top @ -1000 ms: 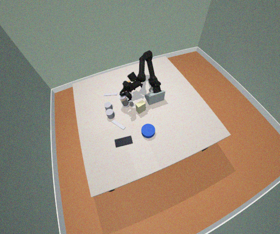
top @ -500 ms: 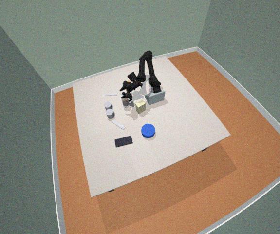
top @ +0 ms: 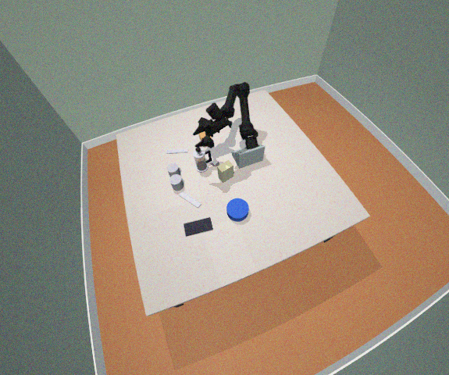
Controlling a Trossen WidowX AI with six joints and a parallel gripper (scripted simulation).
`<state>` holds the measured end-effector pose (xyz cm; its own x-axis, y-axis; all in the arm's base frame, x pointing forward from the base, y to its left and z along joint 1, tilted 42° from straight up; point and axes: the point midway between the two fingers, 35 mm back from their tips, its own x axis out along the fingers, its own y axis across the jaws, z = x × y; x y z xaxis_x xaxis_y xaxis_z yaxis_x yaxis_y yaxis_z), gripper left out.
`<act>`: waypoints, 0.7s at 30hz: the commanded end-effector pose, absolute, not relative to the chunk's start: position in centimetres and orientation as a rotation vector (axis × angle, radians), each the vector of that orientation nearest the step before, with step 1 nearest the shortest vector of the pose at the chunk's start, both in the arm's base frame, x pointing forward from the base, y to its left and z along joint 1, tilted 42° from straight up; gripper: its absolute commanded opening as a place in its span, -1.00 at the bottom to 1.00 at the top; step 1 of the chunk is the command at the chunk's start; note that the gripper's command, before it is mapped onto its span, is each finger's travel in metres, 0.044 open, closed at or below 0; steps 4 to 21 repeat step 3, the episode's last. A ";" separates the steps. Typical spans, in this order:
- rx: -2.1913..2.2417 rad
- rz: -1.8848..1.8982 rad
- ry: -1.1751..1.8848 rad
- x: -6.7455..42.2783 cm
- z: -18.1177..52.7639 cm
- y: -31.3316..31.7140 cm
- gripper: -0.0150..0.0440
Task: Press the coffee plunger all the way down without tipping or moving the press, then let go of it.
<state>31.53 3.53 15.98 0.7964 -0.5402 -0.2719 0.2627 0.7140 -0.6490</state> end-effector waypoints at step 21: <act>-0.636 -0.472 0.475 31.2 16.3 3.6 1.00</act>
